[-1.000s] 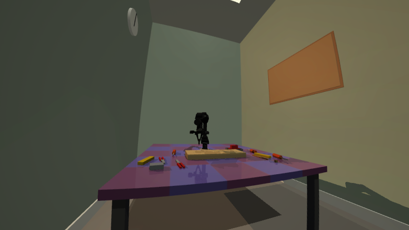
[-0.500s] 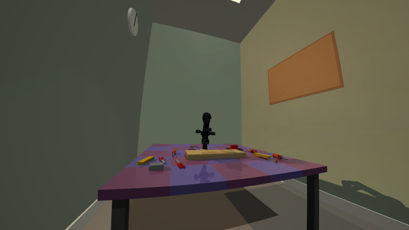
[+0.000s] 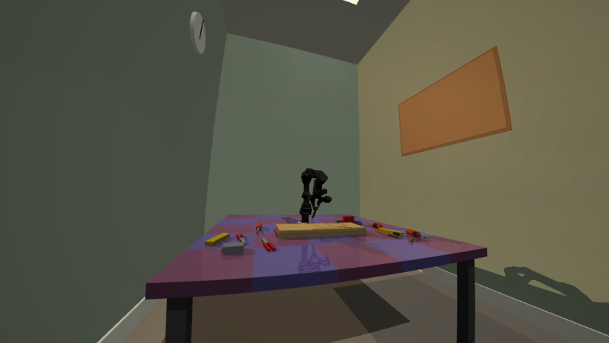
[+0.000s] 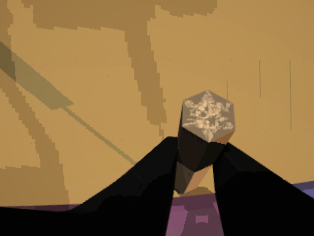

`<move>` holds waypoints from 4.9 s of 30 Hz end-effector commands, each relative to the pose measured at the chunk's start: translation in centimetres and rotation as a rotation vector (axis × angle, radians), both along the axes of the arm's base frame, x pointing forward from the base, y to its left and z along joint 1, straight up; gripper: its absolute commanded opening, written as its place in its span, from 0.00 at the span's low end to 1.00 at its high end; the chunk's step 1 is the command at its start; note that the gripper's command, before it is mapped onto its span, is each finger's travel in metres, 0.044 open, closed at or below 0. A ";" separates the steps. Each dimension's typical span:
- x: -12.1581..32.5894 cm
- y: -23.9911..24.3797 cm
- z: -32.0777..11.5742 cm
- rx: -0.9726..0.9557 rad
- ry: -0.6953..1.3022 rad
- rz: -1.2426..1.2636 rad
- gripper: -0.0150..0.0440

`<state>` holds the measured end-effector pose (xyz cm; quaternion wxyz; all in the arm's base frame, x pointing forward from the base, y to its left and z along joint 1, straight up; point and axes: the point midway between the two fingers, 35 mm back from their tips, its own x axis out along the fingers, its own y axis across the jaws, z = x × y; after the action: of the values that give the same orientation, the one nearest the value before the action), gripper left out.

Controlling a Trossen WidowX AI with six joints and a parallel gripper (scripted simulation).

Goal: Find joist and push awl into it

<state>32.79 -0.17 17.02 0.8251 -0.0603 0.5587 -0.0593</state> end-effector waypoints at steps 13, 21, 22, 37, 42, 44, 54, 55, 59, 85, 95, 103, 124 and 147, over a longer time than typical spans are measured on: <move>1.4 8.1 2.3 0.032 -0.273 0.074 0.25; 1.1 12.4 3.6 0.094 -0.400 0.110 0.25; 1.0 12.9 3.8 0.103 -0.416 0.114 0.25; -0.1 16.9 5.2 0.190 -0.525 0.143 0.25; -0.1 16.9 4.9 0.190 -0.525 0.143 0.25; -0.1 17.0 4.8 0.190 -0.525 0.143 0.25; 0.0 17.0 4.1 0.190 -0.525 0.143 0.25; 0.0 17.0 4.0 0.190 -0.525 0.143 0.25; 0.0 17.0 3.8 0.190 -0.525 0.143 0.25; 0.0 17.0 2.0 0.190 -0.525 0.143 0.25; 0.0 17.0 1.3 0.190 -0.525 0.143 0.25; 0.1 17.1 0.2 0.190 -0.525 0.143 0.25; 0.0 17.0 -2.1 0.190 -0.525 0.143 0.25; 0.0 17.2 -2.0 0.195 -0.528 0.147 0.25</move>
<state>32.83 16.99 15.07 0.9459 -0.0034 0.3220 0.0410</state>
